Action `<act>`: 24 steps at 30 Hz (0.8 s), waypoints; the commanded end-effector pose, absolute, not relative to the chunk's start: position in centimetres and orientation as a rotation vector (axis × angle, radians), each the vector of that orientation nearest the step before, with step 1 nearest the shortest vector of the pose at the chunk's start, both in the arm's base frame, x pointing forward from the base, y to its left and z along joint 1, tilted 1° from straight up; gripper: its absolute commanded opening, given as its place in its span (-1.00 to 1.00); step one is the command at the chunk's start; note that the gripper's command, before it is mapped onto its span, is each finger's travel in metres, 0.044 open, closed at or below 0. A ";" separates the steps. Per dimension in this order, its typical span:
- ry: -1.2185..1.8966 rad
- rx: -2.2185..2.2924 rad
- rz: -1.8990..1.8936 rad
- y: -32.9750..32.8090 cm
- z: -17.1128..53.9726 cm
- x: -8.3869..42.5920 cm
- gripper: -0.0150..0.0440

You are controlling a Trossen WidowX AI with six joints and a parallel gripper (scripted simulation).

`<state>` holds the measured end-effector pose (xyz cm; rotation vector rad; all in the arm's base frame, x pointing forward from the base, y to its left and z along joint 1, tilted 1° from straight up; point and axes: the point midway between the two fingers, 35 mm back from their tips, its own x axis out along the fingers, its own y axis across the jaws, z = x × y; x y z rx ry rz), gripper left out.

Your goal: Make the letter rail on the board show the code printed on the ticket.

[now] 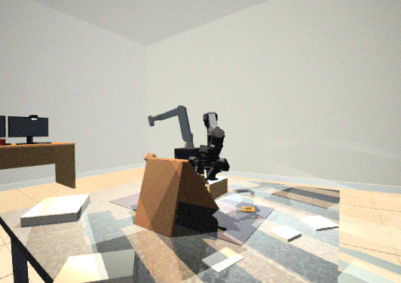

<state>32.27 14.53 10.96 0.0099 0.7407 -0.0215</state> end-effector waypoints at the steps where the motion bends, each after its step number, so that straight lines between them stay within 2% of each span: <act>1: 0.740 0.011 -0.018 14.4 11.0 32.3 -0.49; 24: 0.740 0.010 -0.018 13.3 10.9 32.3 -0.49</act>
